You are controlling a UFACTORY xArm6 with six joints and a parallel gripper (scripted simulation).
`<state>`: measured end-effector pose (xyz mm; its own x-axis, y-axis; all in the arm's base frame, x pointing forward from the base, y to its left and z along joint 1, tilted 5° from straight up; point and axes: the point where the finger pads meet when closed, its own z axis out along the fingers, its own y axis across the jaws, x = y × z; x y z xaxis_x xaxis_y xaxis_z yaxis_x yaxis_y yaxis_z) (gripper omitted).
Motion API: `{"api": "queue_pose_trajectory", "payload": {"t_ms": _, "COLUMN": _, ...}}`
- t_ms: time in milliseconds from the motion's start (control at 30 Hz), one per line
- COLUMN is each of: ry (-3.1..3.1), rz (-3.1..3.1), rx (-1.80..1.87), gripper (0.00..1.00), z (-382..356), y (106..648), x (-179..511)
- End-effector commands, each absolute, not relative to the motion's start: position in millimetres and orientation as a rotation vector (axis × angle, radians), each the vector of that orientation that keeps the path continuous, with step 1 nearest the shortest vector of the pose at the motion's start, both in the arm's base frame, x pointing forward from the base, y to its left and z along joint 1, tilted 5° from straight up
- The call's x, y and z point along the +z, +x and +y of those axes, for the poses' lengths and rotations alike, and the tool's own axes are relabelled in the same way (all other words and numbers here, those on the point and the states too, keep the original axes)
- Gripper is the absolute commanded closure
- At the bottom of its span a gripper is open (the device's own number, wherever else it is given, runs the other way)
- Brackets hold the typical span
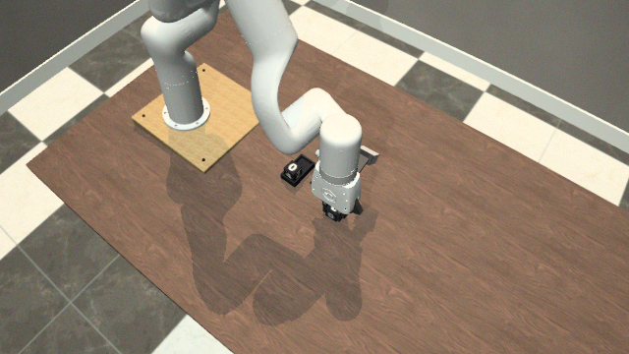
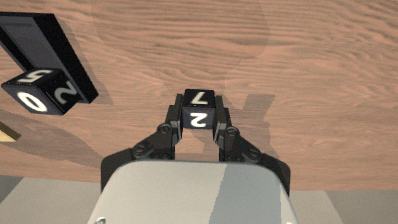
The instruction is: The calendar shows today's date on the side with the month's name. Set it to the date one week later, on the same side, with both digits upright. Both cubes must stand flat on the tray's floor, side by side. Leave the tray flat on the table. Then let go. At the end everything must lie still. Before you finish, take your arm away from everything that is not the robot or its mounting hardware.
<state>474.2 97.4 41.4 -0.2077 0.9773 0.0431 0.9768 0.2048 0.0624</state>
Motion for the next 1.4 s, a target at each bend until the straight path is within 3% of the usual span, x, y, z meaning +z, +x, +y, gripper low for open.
{"api": "queue_pose_trajectory", "payload": {"t_ms": 0, "ry": 1.972, "rz": 2.432, "rx": 0.123, "gripper": 0.71, "z": 97.6, "y": 475.6, "x": 42.9}}
{"api": "queue_pose_trajectory", "payload": {"t_ms": 1067, "ry": 1.972, "rz": 2.432, "rx": 0.123, "gripper": 0.71, "z": 97.6, "y": 475.5, "x": 43.4}}
{"api": "queue_pose_trajectory", "payload": {"t_ms": 1367, "ry": 1.972, "rz": 2.432, "rx": 0.123, "gripper": 0.71, "z": 96.0, "y": 474.0, "x": 71.3}}
